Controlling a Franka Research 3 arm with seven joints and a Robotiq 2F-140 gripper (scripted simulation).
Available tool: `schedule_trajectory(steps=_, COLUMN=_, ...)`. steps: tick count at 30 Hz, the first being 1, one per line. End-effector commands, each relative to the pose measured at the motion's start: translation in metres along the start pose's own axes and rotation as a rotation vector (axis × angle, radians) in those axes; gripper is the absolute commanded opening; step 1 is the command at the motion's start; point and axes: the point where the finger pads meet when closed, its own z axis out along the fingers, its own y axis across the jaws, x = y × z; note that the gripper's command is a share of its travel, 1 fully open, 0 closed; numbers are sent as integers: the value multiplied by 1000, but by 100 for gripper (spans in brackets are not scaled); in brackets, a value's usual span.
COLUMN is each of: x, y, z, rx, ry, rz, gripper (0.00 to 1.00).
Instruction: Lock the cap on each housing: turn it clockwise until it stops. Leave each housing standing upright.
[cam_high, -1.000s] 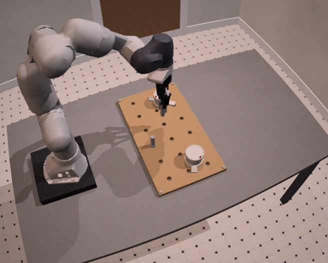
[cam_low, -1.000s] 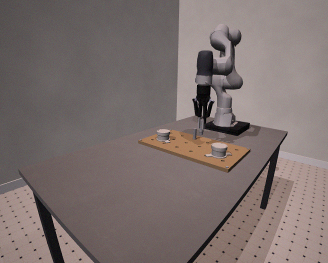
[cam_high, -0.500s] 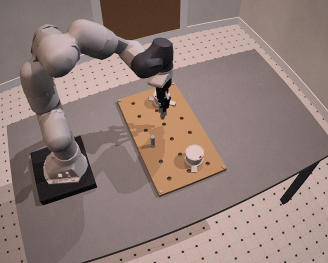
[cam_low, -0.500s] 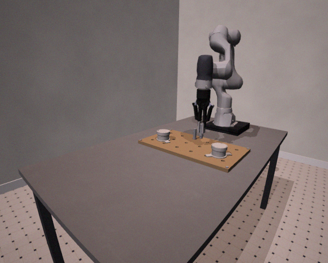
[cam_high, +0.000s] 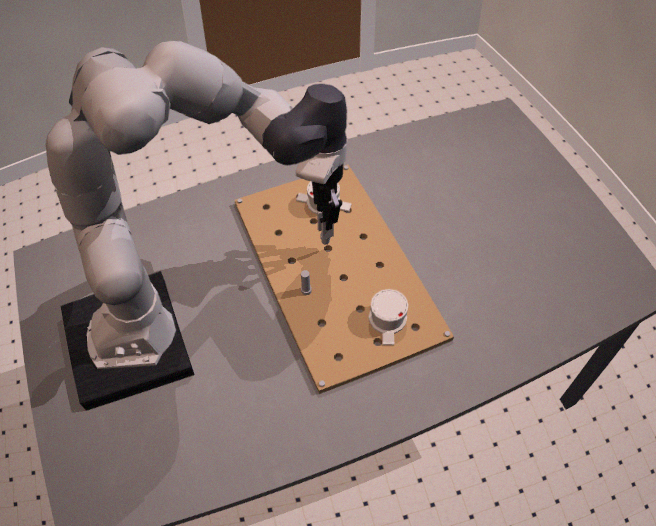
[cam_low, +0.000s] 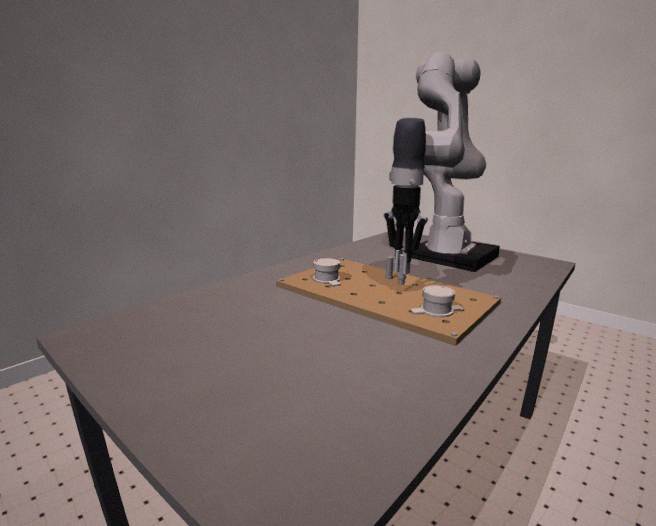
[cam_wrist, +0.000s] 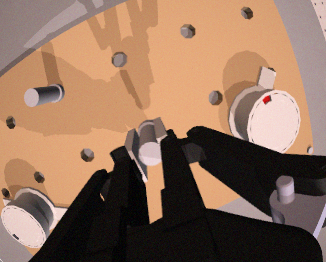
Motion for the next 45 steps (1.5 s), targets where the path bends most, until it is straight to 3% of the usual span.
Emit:
schedule_trajectory(steps=1, x=-5, y=-1, z=3, rx=0, ry=-15, rz=7, gripper=10)
schedule_trajectory(steps=20, x=-5, y=-1, z=21, rx=0, ry=-15, rz=7, gripper=10)
schedule_trajectory(steps=45, x=-6, y=-1, z=25, rx=0, ry=-15, rz=7, gripper=10)
